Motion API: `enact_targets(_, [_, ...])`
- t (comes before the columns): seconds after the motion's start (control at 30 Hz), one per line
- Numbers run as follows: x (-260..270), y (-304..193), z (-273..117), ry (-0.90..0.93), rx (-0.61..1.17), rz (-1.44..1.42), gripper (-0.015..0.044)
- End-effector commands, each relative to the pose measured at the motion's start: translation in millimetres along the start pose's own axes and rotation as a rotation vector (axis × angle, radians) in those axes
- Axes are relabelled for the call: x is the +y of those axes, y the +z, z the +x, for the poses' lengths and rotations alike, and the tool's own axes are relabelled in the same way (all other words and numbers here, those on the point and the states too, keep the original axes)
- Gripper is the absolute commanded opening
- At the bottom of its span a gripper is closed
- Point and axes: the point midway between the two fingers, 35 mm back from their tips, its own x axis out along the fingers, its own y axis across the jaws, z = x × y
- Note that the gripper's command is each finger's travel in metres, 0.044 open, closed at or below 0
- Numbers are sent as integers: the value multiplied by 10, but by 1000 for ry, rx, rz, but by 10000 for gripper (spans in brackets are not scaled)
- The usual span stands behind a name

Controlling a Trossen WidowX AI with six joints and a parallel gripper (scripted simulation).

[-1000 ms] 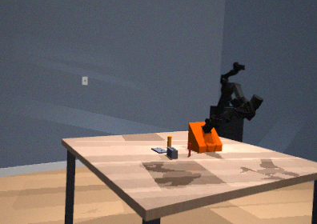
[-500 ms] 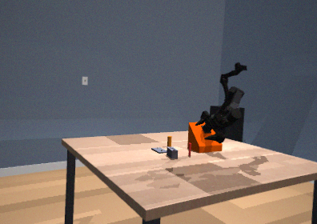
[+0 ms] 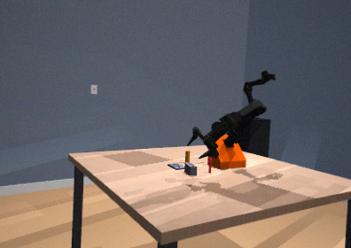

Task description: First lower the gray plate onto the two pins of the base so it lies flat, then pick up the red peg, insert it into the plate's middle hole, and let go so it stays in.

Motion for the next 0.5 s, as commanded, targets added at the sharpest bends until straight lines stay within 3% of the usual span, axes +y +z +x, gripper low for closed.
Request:
enact_targets(0.0, [-33,-644,300,378,91,-214,440])
enact_targets(0.27, [-133,-1169,277,765,-164,-258,440])
enact_targets(0.47, [-188,-1205,251,797,-240,-244,440])
